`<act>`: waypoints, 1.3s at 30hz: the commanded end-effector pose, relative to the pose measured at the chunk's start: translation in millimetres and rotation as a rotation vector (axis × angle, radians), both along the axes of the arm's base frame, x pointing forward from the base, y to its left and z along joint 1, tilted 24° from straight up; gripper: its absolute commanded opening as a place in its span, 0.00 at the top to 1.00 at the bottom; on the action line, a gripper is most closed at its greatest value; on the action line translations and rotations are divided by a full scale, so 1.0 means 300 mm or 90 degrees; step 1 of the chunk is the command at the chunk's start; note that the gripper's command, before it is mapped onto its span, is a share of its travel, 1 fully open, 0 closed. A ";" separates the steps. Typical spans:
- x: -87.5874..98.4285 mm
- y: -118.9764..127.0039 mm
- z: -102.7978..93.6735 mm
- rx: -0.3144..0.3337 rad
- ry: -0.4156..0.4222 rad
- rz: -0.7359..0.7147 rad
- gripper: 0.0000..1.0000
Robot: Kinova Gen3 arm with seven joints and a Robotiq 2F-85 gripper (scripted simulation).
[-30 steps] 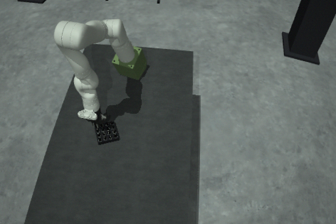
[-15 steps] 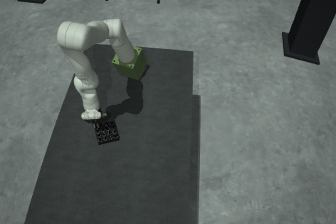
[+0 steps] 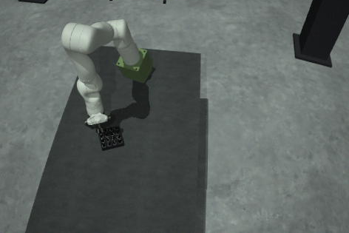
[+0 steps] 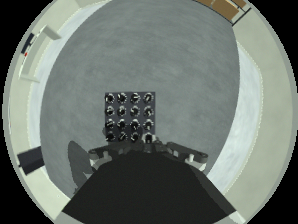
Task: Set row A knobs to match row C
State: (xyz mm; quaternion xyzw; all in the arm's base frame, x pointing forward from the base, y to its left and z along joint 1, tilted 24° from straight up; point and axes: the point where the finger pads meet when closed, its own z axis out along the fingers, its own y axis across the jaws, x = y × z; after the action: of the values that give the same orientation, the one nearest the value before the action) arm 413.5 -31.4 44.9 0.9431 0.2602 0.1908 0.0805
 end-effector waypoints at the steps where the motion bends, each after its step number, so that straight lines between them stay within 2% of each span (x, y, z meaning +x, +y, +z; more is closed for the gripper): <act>1: 0.003 0.008 -0.001 -0.008 -0.002 0.025 0.92; 33: 0.005 0.009 0.001 -0.020 -0.001 0.053 0.92; 34: 0.005 0.009 0.001 -0.020 -0.001 0.053 0.81; 39: 0.002 0.007 0.000 -0.021 0.001 0.053 0.81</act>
State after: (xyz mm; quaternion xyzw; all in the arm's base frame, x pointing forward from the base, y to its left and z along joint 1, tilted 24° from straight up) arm 414.4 -30.3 45.2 0.9324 0.2952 0.1892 0.0876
